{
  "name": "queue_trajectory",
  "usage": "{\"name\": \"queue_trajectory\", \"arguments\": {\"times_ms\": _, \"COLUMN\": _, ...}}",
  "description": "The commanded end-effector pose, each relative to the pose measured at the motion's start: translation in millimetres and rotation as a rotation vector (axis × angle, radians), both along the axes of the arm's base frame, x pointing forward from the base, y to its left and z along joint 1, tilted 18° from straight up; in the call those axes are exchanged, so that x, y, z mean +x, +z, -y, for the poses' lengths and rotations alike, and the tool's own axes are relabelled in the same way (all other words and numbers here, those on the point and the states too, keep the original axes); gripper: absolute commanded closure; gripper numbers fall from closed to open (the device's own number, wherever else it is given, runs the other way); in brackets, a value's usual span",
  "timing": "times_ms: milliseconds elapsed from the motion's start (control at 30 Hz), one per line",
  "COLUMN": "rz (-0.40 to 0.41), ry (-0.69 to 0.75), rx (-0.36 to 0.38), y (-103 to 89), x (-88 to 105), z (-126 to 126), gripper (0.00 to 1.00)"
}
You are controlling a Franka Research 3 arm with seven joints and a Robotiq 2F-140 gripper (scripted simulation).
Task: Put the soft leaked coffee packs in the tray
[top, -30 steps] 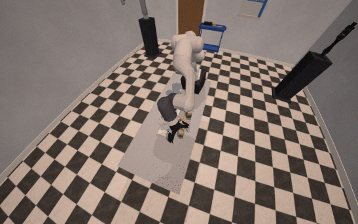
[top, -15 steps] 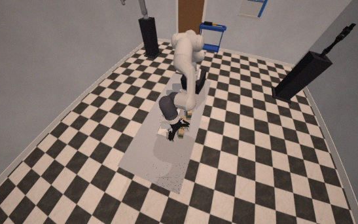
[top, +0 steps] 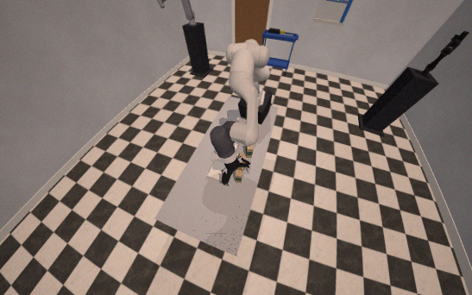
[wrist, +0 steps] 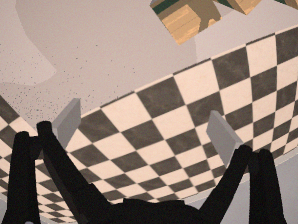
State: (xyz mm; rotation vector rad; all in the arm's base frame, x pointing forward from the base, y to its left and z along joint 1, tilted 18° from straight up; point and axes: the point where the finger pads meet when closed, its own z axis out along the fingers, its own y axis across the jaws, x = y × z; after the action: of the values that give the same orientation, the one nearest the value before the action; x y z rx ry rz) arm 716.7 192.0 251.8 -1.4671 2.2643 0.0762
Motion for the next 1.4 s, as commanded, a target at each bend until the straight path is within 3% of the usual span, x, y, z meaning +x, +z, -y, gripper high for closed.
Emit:
{"name": "queue_trajectory", "arguments": {"times_ms": 0, "rz": 0.001, "ry": -0.012, "rx": 0.002, "y": 1.1, "x": 0.7, "z": -0.1, "gripper": 0.0}}
{"name": "queue_trajectory", "arguments": {"times_ms": 33, "rz": -0.017, "ry": -0.06, "rx": -0.008, "y": -9.0, "x": -14.0, "z": 3.5, "gripper": 0.0}}
{"name": "queue_trajectory", "arguments": {"times_ms": 733, "rz": -0.017, "ry": -0.06, "rx": -0.008, "y": -9.0, "x": -14.0, "z": 3.5, "gripper": 0.0}}
{"name": "queue_trajectory", "arguments": {"times_ms": 767, "rz": -0.033, "ry": -0.109, "rx": -0.018, "y": -19.4, "x": -29.7, "z": 7.0, "gripper": 0.0}}
{"name": "queue_trajectory", "arguments": {"times_ms": 1367, "rz": -0.033, "ry": -0.109, "rx": -0.018, "y": -19.4, "x": -29.7, "z": 7.0, "gripper": 0.0}}
